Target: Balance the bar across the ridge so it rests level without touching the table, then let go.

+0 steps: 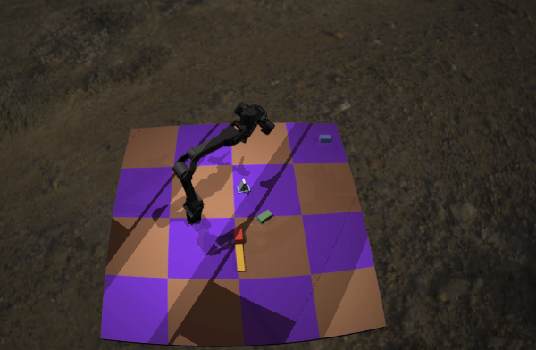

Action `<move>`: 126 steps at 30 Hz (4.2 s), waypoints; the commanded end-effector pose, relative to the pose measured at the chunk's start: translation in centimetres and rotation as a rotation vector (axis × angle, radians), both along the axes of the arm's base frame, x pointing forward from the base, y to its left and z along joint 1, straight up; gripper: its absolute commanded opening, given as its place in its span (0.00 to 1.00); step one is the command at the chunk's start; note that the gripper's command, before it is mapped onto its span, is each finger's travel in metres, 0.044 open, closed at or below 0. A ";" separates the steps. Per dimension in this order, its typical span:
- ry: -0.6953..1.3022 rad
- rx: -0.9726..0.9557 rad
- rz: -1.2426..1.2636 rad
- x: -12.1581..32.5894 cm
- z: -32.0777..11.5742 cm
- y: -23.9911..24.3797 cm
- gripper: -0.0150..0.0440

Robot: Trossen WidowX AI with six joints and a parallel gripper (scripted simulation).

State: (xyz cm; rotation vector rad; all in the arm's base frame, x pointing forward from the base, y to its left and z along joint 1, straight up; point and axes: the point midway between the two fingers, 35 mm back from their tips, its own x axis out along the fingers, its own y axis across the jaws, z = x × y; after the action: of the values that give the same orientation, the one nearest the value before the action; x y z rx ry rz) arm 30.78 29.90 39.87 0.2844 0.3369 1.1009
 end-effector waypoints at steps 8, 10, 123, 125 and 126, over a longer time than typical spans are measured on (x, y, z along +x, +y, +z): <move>0.194 -0.068 -0.243 5.2 -4.0 -6.0 0.79; 0.230 -0.077 -0.287 5.9 -4.8 -7.2 0.79; 1.725 0.020 -1.818 -9.3 -34.5 -49.3 0.79; 1.725 0.020 -1.818 -9.3 -34.8 -49.3 0.79; 1.725 0.020 -1.818 -9.3 -35.0 -49.3 0.79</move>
State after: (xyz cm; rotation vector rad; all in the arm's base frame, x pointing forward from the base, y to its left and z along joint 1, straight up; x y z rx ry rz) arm 21.70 -19.45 5.47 1.1970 1.1880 -1.1838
